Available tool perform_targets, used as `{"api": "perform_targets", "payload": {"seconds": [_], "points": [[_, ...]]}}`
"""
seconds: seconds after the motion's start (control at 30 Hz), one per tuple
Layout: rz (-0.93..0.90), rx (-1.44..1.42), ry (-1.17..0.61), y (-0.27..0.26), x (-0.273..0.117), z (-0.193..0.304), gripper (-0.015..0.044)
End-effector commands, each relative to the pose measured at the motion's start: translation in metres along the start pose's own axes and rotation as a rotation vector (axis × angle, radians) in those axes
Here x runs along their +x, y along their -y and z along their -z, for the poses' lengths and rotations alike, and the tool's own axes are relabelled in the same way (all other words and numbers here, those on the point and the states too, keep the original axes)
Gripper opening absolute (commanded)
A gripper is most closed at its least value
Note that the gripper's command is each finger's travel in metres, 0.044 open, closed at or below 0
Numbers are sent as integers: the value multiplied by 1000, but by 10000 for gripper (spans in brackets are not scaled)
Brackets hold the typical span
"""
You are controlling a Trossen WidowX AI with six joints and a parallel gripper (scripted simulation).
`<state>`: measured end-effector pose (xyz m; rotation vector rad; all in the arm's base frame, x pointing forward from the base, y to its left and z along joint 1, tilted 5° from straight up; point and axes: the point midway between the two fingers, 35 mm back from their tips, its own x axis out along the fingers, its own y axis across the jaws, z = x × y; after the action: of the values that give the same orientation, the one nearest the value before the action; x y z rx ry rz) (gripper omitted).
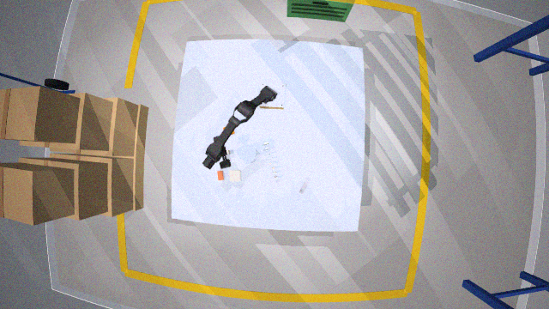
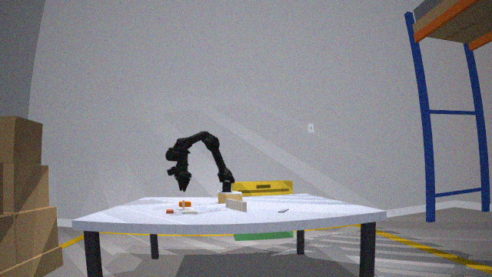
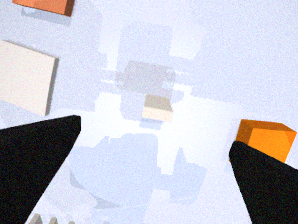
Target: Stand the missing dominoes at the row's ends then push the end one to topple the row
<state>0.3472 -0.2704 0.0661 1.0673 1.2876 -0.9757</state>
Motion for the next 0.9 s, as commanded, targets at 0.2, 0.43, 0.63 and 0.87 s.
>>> {"api": "perform_targets", "payload": {"seconds": [0.2, 0.43, 0.63, 0.87], "points": [[-5, 20, -25, 0, 36, 3, 440], [-5, 20, -25, 1, 58, 5, 440], [-5, 20, -25, 1, 66, 5, 440], [-5, 20, -25, 2, 73, 5, 440]]}}
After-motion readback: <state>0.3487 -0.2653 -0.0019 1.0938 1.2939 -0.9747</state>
